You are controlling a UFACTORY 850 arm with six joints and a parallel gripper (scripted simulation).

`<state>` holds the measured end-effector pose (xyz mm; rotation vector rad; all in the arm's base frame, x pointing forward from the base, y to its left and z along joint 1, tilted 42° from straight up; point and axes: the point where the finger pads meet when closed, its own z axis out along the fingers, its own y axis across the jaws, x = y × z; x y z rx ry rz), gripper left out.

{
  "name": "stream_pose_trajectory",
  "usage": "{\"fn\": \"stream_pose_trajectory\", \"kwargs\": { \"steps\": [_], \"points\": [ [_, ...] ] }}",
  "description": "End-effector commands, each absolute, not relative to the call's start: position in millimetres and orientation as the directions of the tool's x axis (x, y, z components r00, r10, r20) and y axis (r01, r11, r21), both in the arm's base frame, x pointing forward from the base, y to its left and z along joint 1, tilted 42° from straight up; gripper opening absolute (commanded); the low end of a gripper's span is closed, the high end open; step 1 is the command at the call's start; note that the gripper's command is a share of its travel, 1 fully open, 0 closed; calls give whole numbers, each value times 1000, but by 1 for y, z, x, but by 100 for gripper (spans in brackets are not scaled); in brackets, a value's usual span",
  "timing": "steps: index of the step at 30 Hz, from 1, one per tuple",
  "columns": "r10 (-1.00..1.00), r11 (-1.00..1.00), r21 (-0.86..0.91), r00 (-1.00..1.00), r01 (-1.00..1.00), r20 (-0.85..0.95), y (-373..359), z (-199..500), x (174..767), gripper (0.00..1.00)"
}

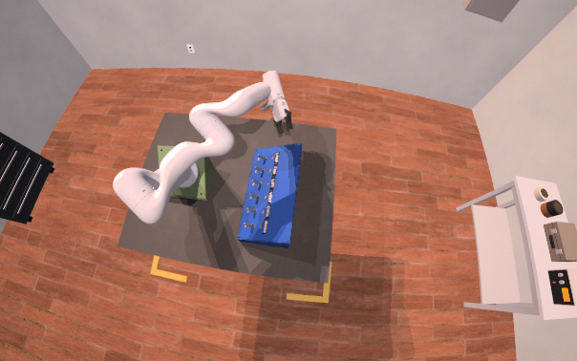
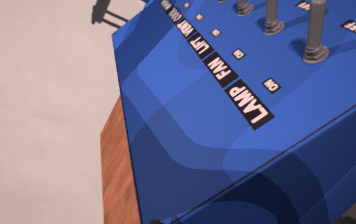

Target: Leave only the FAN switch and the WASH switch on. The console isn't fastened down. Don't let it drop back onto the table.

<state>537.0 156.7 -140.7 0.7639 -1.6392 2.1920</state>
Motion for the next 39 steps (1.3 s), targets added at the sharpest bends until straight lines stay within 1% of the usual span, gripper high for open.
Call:
{"fn": "stream_pose_trajectory", "kwargs": {
  "steps": [1,23,31,39],
  "points": [
    [-76,-304,-792,-815,-529,574,158,-140,538,100],
    [-76,-304,-792,-815,-529,574,163,-135,535,100],
    [-76,-304,-792,-815,-529,574,176,-122,528,100],
    [-76,-304,-792,-815,-529,574,211,-87,508,100]
  ]
}}
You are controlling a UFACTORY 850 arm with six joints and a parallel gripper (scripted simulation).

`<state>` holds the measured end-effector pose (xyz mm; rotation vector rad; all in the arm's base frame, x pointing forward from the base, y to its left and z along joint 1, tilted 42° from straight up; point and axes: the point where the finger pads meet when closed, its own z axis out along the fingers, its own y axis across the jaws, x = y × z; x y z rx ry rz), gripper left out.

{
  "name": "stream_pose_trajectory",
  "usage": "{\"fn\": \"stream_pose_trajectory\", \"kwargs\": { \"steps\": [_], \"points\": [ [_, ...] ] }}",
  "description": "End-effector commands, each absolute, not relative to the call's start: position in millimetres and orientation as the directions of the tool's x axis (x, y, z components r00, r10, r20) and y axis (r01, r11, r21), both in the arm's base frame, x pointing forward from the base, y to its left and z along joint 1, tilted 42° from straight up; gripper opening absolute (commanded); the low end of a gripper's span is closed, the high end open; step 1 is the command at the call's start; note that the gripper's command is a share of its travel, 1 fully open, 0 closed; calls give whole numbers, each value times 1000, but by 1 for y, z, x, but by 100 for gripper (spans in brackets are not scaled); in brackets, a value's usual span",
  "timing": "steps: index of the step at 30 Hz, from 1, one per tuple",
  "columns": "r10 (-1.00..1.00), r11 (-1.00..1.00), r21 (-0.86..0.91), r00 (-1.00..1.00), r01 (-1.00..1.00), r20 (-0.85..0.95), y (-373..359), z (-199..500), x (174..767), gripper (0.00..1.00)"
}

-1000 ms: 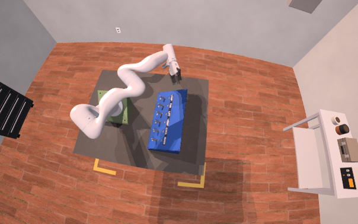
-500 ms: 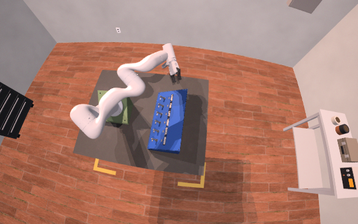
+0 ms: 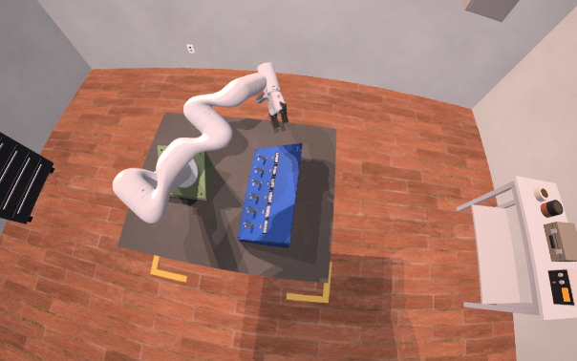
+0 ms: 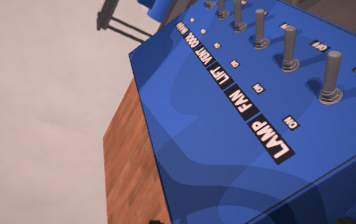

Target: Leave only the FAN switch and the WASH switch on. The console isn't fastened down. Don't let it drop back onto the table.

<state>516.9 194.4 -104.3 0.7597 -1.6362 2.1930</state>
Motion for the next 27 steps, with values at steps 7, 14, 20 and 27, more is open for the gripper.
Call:
{"fn": "stream_pose_trajectory", "kwargs": {
  "steps": [7,14,20,27],
  "points": [
    [-76,-304,-792,-815,-529,574,251,-49,487,100],
    [-76,-304,-792,-815,-529,574,282,-18,470,100],
    [-76,-304,-792,-815,-529,574,295,-5,463,100],
    [-76,-304,-792,-815,-529,574,296,-5,463,100]
  ]
}}
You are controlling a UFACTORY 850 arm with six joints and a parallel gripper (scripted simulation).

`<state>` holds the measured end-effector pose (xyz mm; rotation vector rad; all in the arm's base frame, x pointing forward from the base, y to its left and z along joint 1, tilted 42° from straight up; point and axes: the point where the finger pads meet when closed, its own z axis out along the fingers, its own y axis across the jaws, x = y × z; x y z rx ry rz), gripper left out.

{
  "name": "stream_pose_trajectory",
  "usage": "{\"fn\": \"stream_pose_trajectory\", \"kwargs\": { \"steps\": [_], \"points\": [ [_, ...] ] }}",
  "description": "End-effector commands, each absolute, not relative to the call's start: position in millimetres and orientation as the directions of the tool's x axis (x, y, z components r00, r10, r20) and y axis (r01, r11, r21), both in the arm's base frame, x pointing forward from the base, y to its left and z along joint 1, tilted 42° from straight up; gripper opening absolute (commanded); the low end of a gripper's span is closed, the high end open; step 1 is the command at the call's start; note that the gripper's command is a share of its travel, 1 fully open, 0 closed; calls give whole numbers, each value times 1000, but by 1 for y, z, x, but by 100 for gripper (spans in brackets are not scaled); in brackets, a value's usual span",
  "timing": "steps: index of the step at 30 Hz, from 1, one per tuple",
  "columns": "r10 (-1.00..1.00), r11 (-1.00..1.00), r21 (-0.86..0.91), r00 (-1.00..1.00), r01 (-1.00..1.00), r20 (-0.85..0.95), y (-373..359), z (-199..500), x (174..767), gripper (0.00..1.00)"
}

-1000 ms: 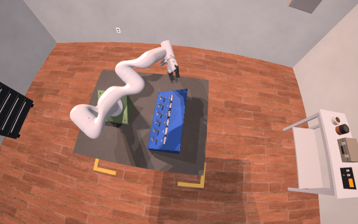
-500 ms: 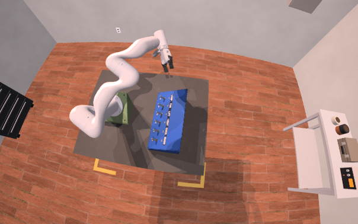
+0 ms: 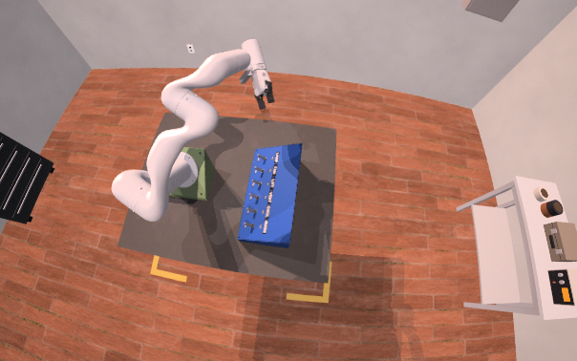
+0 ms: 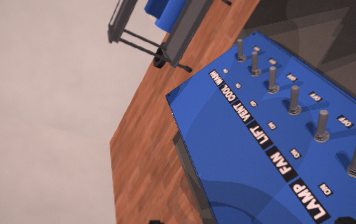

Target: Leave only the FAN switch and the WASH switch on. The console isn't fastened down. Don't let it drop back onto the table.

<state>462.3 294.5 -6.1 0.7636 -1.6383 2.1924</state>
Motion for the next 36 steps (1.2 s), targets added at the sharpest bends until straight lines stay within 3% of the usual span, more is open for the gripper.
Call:
{"fn": "stream_pose_trajectory", "kwargs": {
  "steps": [1,19,30,32,33,36],
  "points": [
    [-77,-303,-793,-816,-529,573,296,-5,463,100],
    [-79,-105,-914,-913,-391,400,265,10,484,100],
    [154,224,-973,-988,65,-31,202,45,517,100],
    [154,224,-973,-988,65,-31,202,45,517,100],
    [236,270,-943,-963,192,-128,195,49,520,100],
    [344,275,-907,-913,320,-219,174,63,529,100]
  ]
}}
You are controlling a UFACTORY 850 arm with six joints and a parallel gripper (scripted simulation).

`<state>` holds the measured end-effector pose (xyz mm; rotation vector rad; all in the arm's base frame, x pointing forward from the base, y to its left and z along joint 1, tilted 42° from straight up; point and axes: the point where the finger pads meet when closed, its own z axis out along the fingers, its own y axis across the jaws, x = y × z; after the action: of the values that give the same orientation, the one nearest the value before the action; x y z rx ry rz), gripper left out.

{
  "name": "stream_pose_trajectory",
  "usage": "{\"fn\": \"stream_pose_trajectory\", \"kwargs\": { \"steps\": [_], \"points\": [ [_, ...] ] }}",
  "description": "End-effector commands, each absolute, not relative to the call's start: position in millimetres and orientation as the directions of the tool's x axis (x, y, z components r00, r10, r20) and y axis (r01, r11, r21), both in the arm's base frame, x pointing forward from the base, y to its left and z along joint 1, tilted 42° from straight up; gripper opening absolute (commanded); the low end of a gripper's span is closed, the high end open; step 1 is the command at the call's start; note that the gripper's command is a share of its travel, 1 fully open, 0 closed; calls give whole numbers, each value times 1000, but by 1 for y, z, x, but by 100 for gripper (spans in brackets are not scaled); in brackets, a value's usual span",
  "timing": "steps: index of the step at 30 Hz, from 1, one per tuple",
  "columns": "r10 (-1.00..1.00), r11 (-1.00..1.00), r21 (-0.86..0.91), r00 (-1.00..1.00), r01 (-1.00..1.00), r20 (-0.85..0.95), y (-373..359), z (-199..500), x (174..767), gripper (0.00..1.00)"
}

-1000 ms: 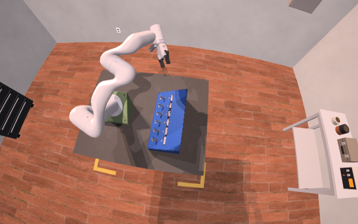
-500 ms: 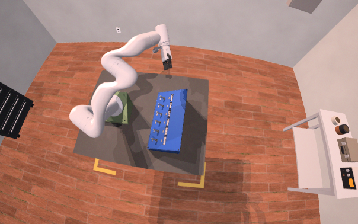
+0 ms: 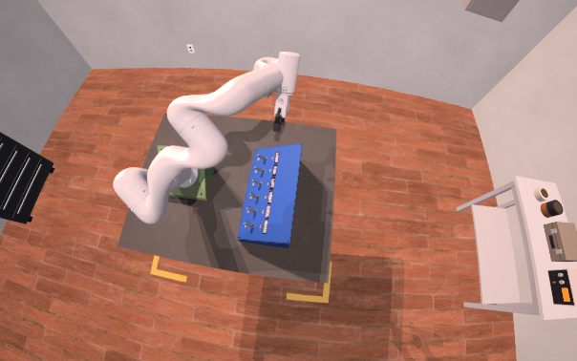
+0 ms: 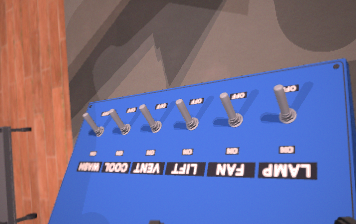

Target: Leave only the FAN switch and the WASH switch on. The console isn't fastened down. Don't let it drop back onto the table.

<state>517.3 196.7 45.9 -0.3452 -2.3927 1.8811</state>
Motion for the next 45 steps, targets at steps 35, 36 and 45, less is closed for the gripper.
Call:
{"fn": "stream_pose_trajectory", "kwargs": {
  "steps": [35,36,45],
  "points": [
    [556,-827,-174,734,534,-390,109,186,607,100],
    [512,-857,-172,770,485,-380,130,172,607,100],
    [83,-986,-164,949,34,-304,196,120,594,100]
  ]
}}
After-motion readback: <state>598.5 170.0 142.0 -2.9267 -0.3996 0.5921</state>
